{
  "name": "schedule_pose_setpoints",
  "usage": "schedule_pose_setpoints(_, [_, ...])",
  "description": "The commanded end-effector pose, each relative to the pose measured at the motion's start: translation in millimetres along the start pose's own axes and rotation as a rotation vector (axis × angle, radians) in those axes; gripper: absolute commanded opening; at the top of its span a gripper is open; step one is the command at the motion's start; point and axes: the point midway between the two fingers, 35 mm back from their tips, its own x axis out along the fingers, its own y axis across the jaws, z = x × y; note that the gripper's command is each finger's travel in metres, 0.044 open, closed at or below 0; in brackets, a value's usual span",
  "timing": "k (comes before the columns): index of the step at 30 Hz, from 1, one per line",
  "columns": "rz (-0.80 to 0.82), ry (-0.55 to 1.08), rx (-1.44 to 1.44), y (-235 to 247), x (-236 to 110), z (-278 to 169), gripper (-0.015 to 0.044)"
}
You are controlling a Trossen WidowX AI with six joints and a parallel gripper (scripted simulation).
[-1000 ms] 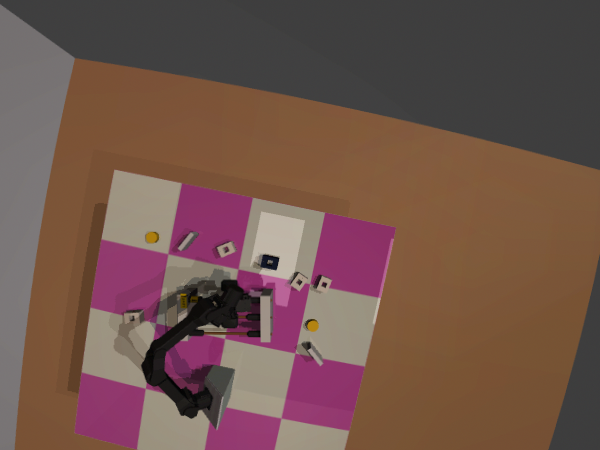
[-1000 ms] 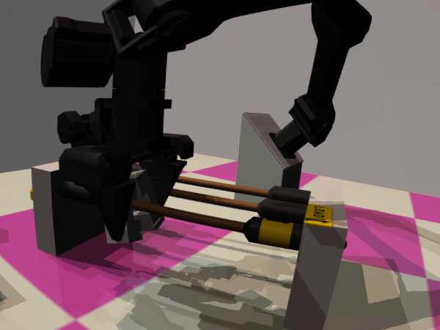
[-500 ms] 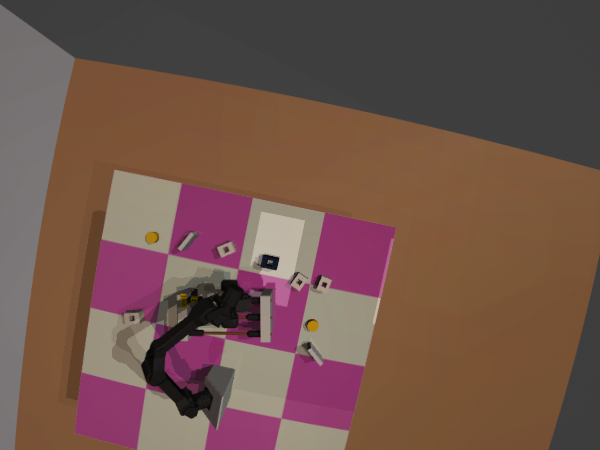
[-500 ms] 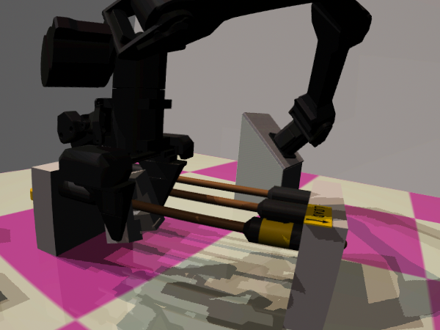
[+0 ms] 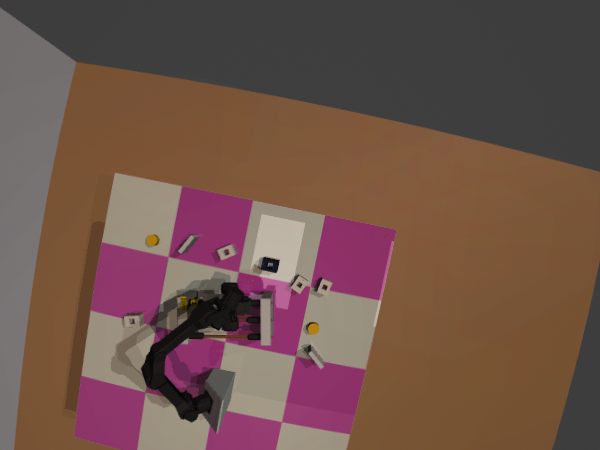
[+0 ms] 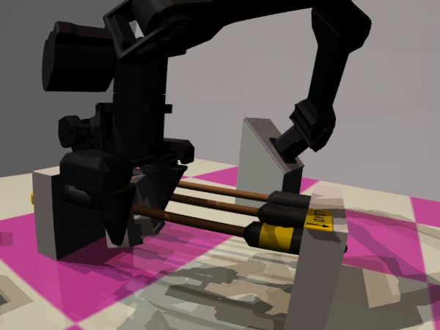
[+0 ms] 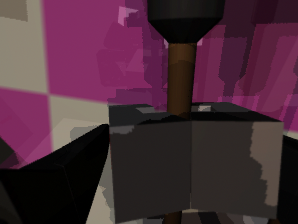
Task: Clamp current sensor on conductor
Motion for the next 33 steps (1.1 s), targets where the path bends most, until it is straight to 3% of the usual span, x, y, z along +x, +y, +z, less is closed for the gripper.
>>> schedule_pose_setpoints(1, [0.001,0.000,-0.001,0.2,-0.1,-0.1,0.0000])
schedule_pose_setpoints(12, [0.001,0.000,-0.001,0.2,-0.1,-0.1,0.0000])
schedule_pose_setpoints(28, [-0.004,-0.001,0.000,0.2,-0.4,0.3,0.0420])
schedule_pose_setpoints(33, [-0.111,-0.015,0.008,3.0,-11.8,5.8,0.0440])
